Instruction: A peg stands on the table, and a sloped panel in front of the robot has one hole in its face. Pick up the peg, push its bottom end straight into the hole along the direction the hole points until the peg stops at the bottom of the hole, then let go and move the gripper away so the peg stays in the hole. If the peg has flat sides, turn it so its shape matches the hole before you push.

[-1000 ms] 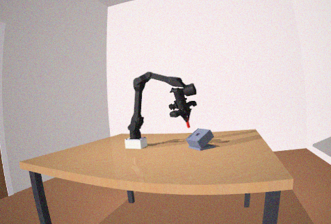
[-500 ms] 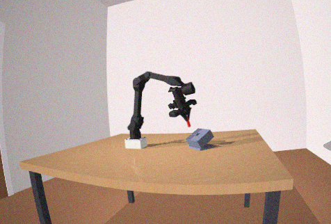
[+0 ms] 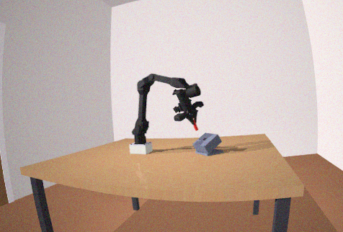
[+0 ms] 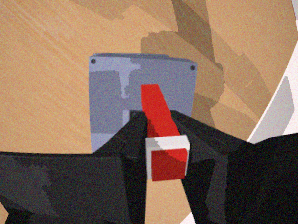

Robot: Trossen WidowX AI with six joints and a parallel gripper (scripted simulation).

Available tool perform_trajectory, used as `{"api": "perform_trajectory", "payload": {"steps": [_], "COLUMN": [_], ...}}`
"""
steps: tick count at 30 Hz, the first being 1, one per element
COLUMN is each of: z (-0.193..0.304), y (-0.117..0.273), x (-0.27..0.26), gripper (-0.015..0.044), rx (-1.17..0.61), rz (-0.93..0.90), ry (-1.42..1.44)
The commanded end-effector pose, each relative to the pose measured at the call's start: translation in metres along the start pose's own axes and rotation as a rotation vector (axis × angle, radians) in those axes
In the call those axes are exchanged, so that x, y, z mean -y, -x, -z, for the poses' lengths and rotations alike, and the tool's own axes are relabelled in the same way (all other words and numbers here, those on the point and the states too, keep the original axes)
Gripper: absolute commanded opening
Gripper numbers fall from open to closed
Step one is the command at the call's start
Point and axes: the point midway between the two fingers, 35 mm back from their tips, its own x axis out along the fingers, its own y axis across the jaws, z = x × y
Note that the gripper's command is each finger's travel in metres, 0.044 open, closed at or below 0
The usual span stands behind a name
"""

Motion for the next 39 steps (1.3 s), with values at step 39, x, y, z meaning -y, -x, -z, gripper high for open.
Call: {"api": "perform_trajectory", "payload": {"steps": [39], "z": [0.037], "y": [-0.005], "x": [-0.017], "gripper": [0.0000], "rx": [-0.072], "rz": [0.091], "ry": [-0.079]}}
